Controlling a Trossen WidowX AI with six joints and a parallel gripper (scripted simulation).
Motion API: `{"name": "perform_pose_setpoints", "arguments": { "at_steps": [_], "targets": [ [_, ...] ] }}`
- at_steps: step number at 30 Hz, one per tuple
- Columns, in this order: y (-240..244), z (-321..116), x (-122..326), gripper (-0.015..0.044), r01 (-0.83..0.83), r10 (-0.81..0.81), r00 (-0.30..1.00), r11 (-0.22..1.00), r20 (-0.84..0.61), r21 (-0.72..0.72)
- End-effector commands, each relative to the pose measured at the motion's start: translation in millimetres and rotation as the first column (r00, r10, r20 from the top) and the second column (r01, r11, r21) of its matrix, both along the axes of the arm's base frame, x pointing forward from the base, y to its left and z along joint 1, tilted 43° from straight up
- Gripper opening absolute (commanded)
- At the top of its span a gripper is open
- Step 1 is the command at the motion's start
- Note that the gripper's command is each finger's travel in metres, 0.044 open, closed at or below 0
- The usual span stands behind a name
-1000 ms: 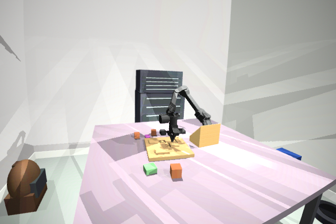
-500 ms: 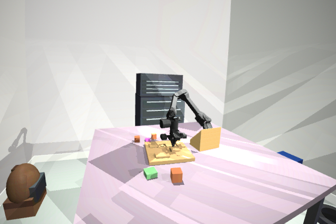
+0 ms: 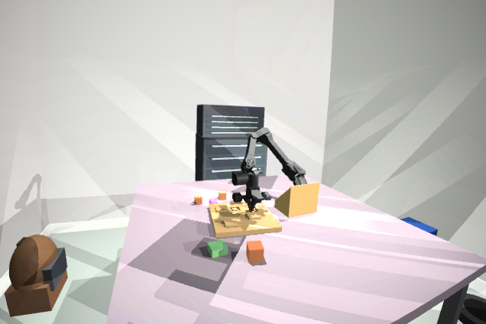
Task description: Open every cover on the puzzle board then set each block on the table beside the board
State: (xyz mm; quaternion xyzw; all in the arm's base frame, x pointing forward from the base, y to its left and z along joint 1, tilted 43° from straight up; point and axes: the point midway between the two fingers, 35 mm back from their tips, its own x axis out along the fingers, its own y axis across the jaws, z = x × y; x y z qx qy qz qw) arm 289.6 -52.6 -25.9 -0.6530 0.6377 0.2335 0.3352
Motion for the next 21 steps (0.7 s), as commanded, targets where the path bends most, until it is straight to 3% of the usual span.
{"name": "perform_pose_setpoints", "arguments": {
  "at_steps": [1,21],
  "targets": [
    [3,-4,0,0.0,0.006,-0.006,1.0,1.0,0.0,0.008],
    [17,-14,1,0.0,0.006,-0.006,1.0,1.0,0.001,0.006]
  ]
}}
